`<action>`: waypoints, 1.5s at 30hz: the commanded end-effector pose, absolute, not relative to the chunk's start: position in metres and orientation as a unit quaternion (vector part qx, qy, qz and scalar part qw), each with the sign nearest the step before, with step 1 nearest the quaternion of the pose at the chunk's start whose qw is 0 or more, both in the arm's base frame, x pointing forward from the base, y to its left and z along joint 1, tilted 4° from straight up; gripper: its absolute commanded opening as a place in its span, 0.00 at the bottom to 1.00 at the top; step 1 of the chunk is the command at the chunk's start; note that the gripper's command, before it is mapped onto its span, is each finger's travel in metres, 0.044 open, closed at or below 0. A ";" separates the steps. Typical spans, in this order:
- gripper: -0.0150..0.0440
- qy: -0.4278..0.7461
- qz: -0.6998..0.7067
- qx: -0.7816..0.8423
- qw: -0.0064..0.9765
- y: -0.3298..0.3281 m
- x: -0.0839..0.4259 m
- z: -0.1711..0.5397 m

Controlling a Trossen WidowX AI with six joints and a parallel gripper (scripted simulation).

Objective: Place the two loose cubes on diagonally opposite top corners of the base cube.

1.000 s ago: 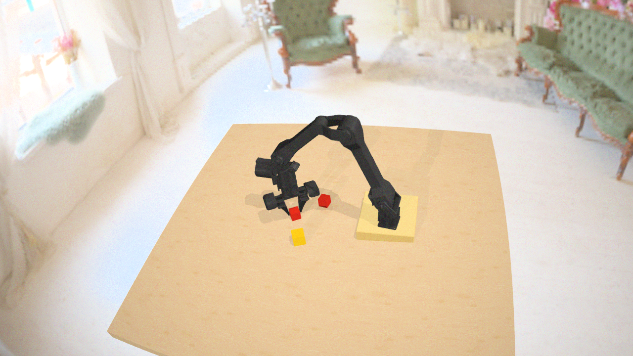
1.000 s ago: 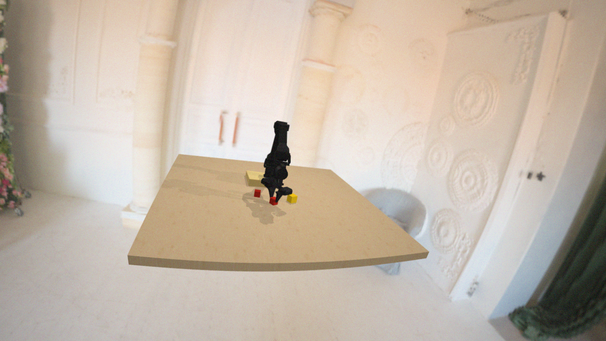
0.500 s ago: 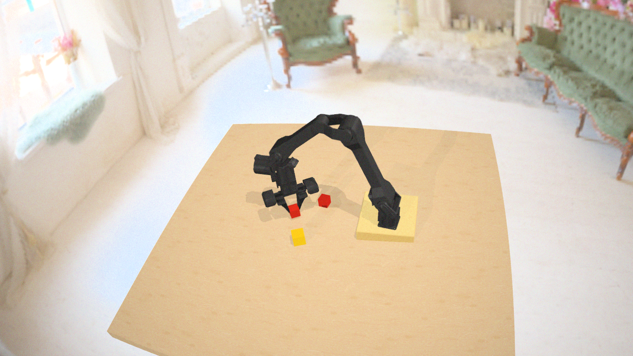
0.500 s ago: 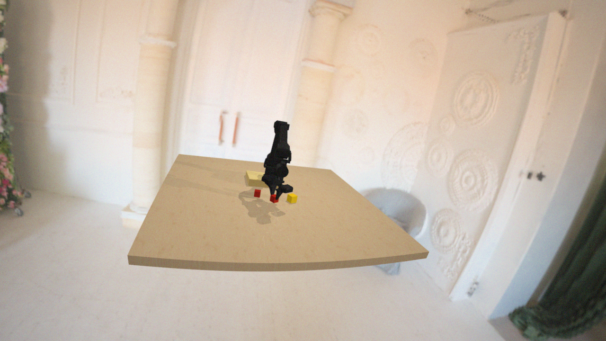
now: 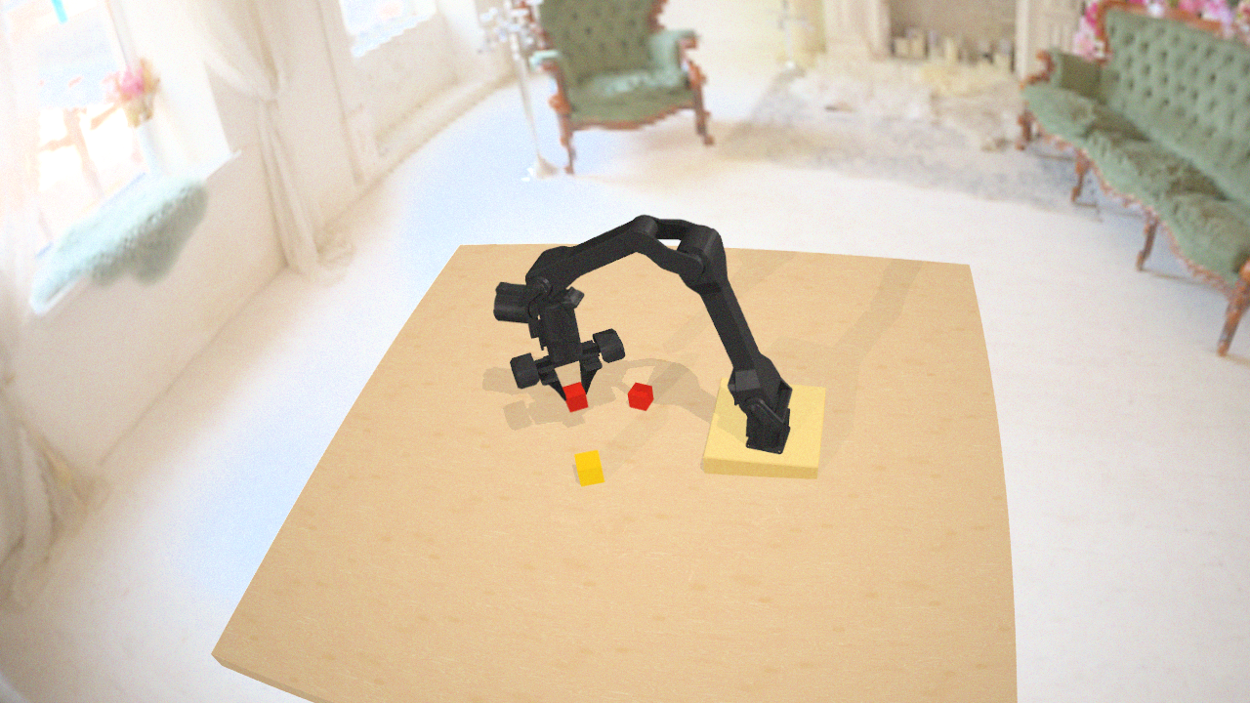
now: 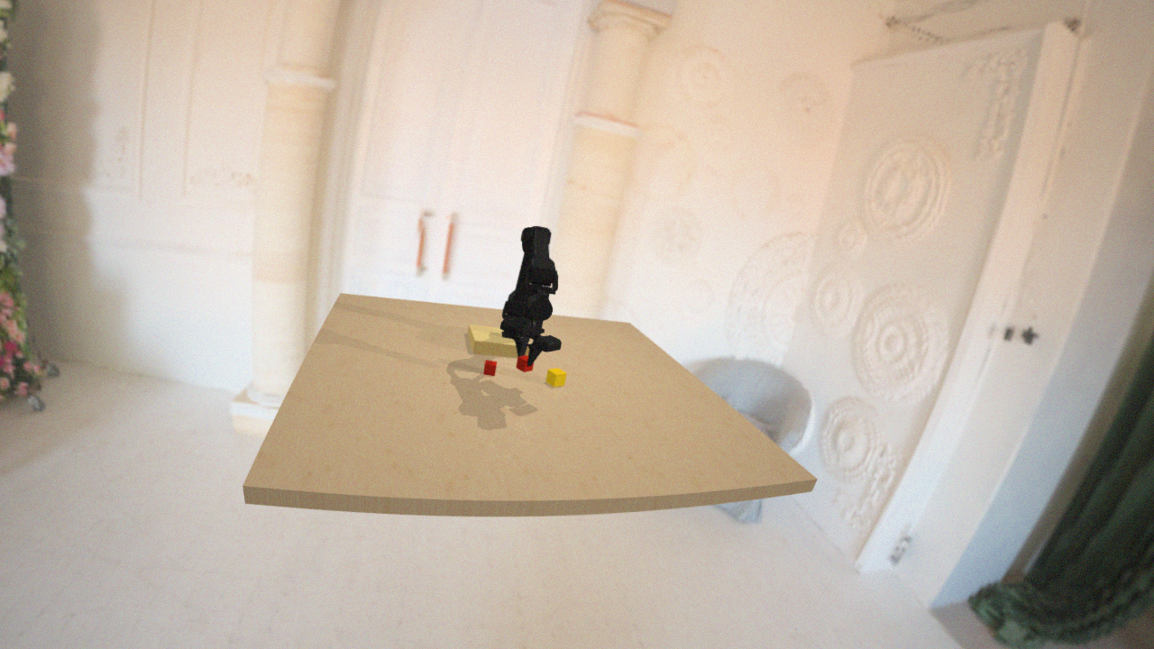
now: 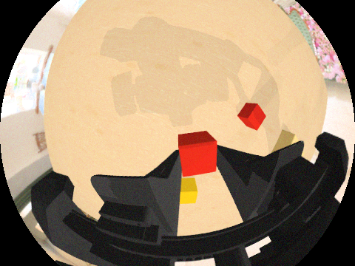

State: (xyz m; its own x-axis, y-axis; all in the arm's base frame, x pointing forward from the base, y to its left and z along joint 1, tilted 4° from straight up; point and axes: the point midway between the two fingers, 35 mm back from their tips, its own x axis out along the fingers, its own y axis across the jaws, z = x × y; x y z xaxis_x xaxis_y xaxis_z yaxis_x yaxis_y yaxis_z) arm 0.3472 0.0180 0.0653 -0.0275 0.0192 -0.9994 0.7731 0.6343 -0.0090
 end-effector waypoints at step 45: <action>0.43 0.696 -0.169 0.185 0.673 0.092 0.301 0.095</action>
State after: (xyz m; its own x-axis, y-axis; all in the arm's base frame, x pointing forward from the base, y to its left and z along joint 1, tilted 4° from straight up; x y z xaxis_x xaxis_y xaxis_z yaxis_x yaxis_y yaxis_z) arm 0.3073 0.0854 0.0976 -0.0206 0.0252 -0.9995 0.5217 0.8531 0.0107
